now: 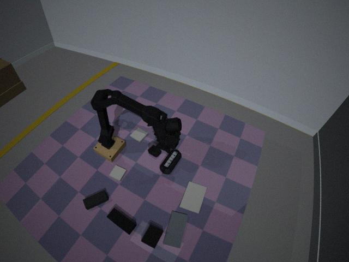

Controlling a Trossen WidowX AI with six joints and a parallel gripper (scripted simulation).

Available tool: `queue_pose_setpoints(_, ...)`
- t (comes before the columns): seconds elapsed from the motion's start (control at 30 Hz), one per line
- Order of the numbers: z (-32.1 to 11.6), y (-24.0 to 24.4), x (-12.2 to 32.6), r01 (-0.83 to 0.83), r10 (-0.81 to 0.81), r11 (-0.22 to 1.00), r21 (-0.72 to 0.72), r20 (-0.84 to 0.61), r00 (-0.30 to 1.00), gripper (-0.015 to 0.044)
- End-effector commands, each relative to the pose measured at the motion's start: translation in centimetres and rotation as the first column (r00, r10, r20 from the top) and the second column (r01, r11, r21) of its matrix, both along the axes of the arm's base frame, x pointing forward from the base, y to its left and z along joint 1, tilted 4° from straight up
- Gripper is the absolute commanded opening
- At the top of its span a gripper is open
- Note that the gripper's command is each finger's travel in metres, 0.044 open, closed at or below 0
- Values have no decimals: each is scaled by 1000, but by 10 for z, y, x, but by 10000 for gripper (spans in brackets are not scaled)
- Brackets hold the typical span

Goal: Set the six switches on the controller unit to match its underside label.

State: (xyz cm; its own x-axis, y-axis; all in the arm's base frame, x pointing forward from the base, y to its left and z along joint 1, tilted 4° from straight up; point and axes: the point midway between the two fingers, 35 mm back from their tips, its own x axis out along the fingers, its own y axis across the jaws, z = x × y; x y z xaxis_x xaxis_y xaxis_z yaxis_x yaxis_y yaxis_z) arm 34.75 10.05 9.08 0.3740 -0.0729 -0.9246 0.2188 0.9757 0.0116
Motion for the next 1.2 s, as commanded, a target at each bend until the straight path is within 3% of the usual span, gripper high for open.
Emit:
queue_pose_setpoints(0.0, -1, -1, -1, -7, 7, 1000, -9, 0, 1000, 0)
queue_pose_setpoints(0.2, -1, -1, -1, -7, 7, 1000, -9, 0, 1000, 0)
queue_pose_setpoints(0.3, -1, 1, 1, 36, -36, 999, 9, -8, 999, 79)
queue_pose_setpoints(0.47, -1, 14, 11, 348, -341, 930, 114, -83, 937, 210)
queue_pose_setpoints(0.6, -2, 25, 17, 590, -569, 791, 159, -160, 806, 315)
queue_pose_setpoints(0.77, -4, 38, 24, 832, -794, 530, 162, -249, 554, 440)
queue_pose_setpoints(0.97, -8, 51, 30, 977, -929, 178, 117, -308, 206, 440)
queue_pose_setpoints(1.17, -8, 51, 30, 979, -931, 166, 115, -309, 194, 440)
